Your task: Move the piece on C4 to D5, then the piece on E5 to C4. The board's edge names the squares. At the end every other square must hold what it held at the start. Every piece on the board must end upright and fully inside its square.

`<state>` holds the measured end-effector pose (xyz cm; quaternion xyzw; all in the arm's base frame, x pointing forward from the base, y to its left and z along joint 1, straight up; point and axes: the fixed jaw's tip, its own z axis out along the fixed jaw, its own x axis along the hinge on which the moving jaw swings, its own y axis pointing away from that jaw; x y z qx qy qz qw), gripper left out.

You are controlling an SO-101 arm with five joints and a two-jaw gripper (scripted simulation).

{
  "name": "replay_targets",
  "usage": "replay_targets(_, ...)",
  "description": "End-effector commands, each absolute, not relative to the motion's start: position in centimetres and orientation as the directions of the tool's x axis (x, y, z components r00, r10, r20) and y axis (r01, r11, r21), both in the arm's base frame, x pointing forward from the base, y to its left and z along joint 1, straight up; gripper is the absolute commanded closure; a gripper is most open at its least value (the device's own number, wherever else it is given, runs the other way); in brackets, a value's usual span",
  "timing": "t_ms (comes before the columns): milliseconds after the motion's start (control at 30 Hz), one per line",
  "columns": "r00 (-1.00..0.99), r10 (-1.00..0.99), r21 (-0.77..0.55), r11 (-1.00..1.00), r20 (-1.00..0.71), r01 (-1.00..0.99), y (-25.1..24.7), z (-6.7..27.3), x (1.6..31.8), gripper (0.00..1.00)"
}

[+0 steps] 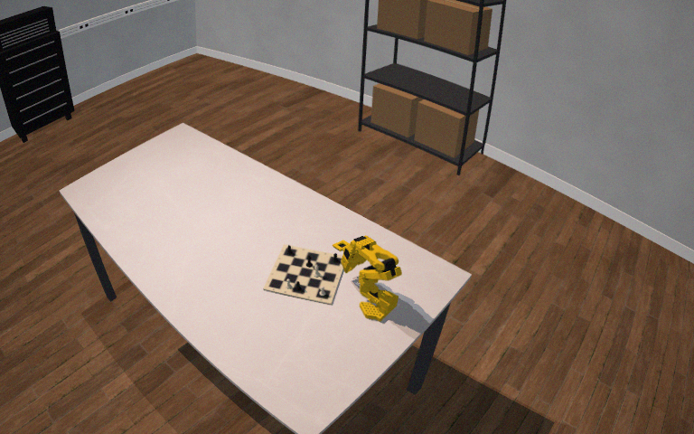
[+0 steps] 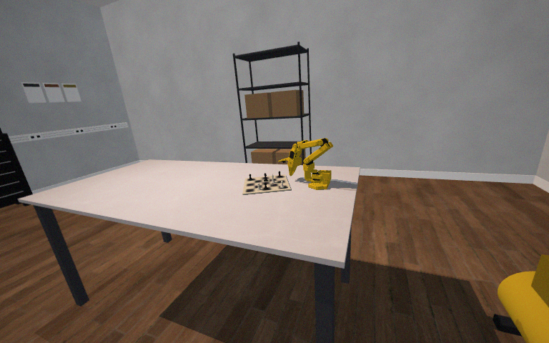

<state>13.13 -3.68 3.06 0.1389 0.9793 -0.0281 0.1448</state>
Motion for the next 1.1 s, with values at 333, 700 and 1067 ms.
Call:
replay_targets(333, -0.926, 0.261, -0.016, 0.961, -0.273, 0.276, -3.64, 2.62, 12.84, 1.00)
replay_targets(700, -0.926, 0.261, -0.016, 0.961, -0.273, 0.276, -3.64, 2.62, 12.84, 1.00)
replay_targets(1067, -0.926, 0.261, -0.016, 0.961, -0.273, 0.276, -3.64, 3.23, 12.85, 1.00)
